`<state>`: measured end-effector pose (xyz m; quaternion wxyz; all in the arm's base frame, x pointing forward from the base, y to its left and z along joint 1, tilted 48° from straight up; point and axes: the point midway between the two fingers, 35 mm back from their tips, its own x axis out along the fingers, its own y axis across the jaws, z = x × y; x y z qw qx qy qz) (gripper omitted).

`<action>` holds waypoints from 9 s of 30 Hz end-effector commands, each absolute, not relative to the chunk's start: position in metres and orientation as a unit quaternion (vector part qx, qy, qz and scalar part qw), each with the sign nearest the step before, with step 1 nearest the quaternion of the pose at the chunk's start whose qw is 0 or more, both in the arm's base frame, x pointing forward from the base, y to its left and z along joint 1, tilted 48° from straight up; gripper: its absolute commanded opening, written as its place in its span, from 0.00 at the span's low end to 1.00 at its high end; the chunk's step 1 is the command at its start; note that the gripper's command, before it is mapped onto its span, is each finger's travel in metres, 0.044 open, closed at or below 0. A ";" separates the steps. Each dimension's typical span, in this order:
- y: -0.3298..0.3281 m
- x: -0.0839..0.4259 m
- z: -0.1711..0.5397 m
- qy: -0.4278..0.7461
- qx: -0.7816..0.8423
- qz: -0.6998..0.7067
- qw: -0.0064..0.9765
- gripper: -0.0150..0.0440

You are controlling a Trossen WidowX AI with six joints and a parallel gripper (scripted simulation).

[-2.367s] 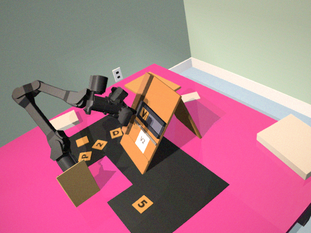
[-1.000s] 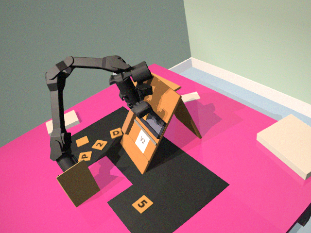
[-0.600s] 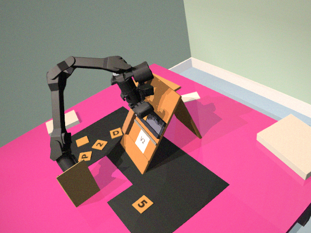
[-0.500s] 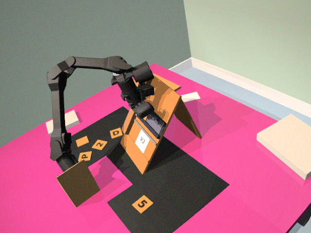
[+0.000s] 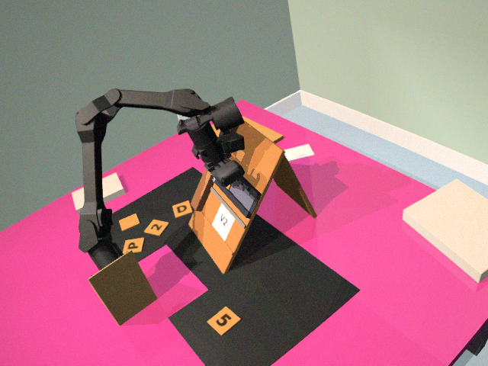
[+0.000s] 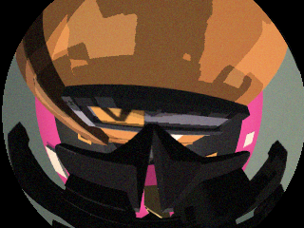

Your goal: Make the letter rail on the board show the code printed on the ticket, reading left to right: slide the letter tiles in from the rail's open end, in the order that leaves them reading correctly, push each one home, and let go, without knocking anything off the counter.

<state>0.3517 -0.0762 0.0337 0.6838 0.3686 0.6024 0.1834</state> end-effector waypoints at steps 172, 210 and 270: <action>0.042 0.233 0.089 0.136 -0.312 0.632 0.696 0.83; 0.182 0.197 0.090 0.098 -0.392 0.694 0.596 0.83; 0.183 0.195 0.083 0.099 -0.392 0.694 0.596 0.25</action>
